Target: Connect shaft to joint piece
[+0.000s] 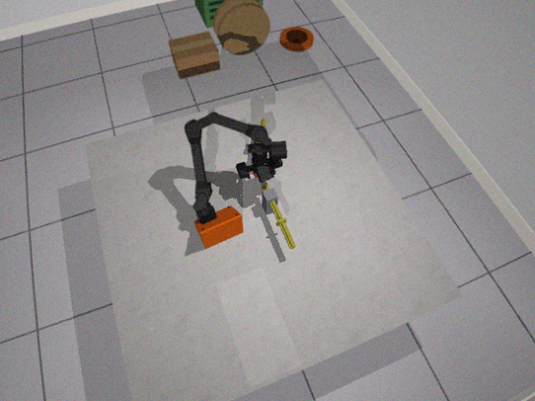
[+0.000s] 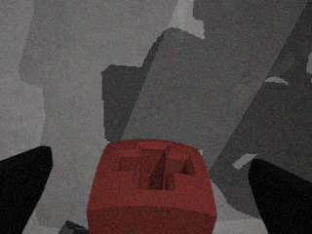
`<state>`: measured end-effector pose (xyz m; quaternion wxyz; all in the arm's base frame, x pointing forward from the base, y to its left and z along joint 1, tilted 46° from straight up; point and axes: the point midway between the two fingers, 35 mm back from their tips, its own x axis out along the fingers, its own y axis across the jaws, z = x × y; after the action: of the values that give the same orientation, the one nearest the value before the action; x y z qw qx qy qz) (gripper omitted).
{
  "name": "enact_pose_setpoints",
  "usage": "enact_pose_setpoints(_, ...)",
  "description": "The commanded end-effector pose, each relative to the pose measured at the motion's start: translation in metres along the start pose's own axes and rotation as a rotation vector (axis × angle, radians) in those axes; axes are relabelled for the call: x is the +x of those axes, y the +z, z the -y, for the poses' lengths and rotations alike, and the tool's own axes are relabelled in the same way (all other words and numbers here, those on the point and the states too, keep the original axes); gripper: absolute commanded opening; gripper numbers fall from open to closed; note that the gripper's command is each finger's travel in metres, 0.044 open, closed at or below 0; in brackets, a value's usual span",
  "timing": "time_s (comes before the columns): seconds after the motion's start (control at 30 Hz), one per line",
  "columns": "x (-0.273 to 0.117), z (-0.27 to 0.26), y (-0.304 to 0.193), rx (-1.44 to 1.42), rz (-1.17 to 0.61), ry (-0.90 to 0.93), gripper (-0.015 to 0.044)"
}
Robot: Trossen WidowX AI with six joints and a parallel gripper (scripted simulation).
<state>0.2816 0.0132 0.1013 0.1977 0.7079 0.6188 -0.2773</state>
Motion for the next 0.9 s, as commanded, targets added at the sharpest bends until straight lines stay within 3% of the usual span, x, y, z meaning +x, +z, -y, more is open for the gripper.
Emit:
enact_pose_setpoints(0.0,-0.003,-0.001,-0.001,-0.012,-0.012,0.001,0.0440)
enact_pose_setpoints(0.87,-0.128,0.004,-0.012,-0.790,0.214,0.154,0.0440)
